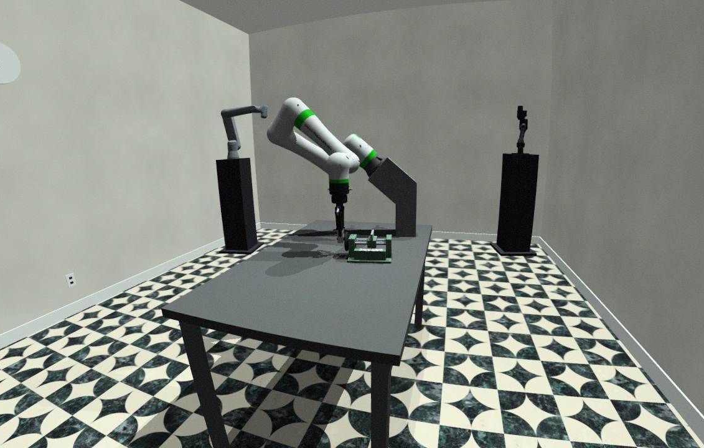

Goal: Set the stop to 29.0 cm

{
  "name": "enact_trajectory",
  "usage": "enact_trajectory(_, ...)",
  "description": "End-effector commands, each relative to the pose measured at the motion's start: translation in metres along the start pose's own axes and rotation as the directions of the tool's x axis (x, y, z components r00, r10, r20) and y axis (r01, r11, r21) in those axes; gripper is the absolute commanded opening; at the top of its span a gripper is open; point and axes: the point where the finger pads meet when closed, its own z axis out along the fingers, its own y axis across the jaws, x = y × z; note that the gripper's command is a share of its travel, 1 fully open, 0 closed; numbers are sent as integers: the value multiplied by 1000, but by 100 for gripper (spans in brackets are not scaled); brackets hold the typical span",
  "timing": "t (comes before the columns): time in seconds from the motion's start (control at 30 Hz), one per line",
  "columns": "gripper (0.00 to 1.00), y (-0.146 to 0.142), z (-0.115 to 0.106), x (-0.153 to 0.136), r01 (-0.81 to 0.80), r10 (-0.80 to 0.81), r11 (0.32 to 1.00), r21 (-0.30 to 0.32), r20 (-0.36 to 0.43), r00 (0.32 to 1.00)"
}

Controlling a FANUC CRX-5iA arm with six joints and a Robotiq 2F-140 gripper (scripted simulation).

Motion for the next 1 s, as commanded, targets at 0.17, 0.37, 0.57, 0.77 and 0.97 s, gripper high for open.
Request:
enact_trajectory(0.17, 4, -5, -15, 0, 0, 0, 1000, 0, 0, 1000)
enact_trajectory(0.37, 4, -10, -20, 0, 0, 0, 1000, 0, 0, 1000)
enact_trajectory(0.57, 4, -20, -27, 0, 0, 0, 1000, 0, 0, 1000)
enact_trajectory(0.77, 4, -32, -30, 0, 0, 0, 1000, 0, 0, 1000)
enact_trajectory(0.97, 4, -43, -28, 0, 0, 0, 1000, 0, 0, 1000)
